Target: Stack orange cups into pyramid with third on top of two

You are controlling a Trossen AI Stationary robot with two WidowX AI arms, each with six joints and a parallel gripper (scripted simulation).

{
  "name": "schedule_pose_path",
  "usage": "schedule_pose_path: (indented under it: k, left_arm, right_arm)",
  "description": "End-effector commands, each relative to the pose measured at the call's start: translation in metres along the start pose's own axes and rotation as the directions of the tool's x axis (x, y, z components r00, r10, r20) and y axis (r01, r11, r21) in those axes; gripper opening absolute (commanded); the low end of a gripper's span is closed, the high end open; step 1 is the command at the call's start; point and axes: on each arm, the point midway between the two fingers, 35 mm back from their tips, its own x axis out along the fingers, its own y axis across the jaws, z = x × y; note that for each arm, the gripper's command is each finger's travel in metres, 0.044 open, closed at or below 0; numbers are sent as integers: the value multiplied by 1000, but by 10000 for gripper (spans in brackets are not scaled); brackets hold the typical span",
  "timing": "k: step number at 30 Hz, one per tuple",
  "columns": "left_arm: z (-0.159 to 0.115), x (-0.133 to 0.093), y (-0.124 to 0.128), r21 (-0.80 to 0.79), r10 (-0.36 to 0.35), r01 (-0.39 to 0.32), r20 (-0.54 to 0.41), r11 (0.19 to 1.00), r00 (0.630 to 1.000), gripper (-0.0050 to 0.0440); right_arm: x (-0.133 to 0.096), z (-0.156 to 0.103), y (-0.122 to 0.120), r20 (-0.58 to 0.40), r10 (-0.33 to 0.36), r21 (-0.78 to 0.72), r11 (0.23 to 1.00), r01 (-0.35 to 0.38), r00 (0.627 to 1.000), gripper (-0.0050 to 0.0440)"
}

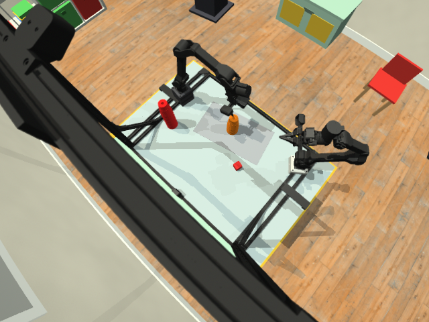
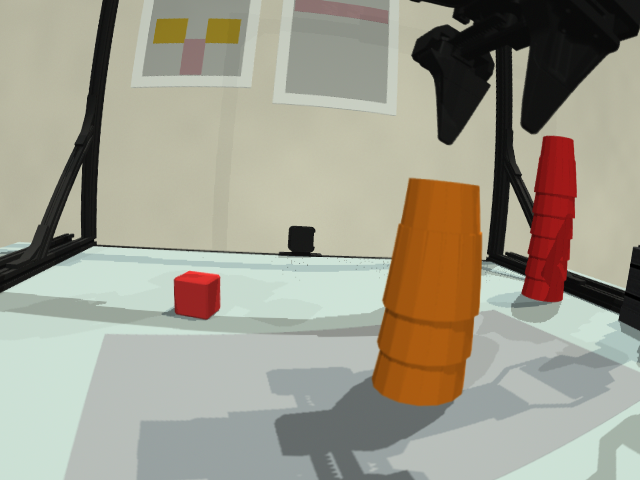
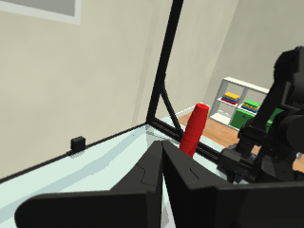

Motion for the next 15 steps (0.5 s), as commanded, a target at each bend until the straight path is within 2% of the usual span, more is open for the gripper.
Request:
schedule_pose_path:
  k: [1, 12, 15]
  left_arm:
    - [8, 3, -24, -9, -25, 25, 30, 1000, 999, 440]
    - [11, 3, -37, -12, -37, 37, 47, 999, 998, 440]
    - [9, 12, -37, -12, -37, 37, 47, 999, 998, 440]
  right_arm:
    - [-21, 9, -8, 49, -55, 168, 985, 46, 997, 0]
    - [-30, 12, -11, 71, -80, 253, 966, 60, 994, 0]
    - [-30, 12, -11, 71, -80, 253, 966, 60, 994, 0]
